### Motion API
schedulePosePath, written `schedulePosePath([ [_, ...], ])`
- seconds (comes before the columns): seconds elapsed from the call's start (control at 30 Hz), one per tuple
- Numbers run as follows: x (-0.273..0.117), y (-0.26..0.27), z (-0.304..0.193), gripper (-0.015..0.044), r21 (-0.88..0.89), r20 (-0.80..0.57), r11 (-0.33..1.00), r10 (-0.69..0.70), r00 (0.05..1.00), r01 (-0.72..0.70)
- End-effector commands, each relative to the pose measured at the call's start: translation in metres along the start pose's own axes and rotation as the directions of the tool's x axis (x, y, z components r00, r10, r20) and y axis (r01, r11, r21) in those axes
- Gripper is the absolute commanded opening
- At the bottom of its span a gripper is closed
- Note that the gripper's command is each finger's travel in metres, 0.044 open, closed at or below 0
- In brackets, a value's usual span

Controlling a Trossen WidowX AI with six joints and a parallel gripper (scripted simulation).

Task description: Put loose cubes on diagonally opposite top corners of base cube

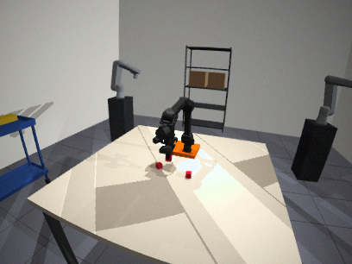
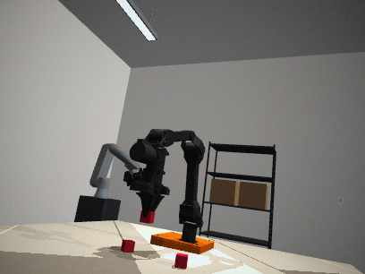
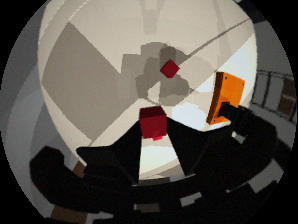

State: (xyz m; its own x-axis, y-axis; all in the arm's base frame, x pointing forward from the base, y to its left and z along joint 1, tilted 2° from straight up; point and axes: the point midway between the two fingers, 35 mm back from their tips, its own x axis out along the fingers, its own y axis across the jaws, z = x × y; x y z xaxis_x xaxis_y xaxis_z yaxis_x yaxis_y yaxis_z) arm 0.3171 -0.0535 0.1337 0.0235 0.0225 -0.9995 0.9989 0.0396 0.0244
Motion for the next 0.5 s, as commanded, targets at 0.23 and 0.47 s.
schedulePosePath([
  [0.23,0.005,-0.001,-0.019,0.0105,-0.393,-0.003,0.920,0.003,1.000,-0.004],
  [0.47,0.010,-0.003,-0.031,0.0105,-0.633,-0.005,0.774,0.003,1.000,-0.006],
])
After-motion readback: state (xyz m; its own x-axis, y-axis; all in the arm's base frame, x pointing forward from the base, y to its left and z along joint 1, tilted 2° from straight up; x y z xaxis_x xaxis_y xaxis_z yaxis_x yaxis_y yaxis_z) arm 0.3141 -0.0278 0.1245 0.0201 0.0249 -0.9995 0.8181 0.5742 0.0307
